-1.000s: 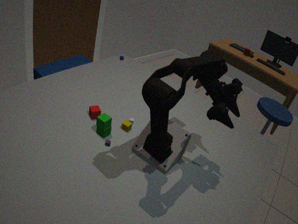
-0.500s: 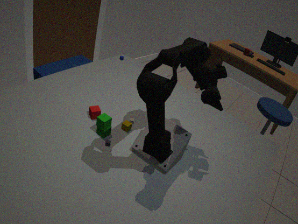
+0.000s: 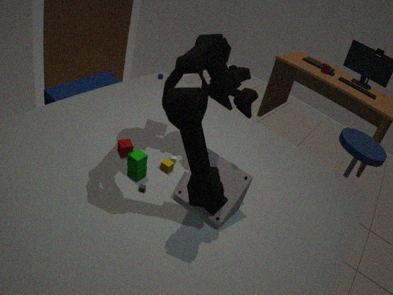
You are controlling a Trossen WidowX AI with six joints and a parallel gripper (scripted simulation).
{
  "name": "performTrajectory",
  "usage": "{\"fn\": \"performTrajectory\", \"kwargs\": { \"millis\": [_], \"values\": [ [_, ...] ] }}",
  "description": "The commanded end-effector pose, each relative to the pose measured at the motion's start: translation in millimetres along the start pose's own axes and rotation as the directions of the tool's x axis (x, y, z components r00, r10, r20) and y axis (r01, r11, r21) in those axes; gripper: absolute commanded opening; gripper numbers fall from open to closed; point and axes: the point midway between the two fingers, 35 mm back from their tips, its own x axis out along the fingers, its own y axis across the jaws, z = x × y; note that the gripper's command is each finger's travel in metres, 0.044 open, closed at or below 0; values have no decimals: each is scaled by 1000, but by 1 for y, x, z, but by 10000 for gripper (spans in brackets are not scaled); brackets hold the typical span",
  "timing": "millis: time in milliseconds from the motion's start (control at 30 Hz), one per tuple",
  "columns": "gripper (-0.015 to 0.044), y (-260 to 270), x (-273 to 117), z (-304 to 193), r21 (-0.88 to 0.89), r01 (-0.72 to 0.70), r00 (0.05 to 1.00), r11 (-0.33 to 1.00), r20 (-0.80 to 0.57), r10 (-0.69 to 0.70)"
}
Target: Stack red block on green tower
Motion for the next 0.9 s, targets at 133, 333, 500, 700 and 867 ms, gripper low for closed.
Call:
{"fn": "performTrajectory", "kwargs": {
  "millis": [133, 333, 500, 700, 867],
  "values": [
    [440, 77, -28, -47, -362, -171, 985, 916, -73, 155],
    [440, 115, -44, -81, -531, -264, 965, 805, -143, 222],
    [440, 145, -58, -116, -649, -341, 940, 680, -217, 264],
    [440, 180, -79, -173, -771, -459, 886, 442, -357, 298],
    [440, 206, -102, -239, -804, -579, 799, 135, -527, 290]
  ]
}}
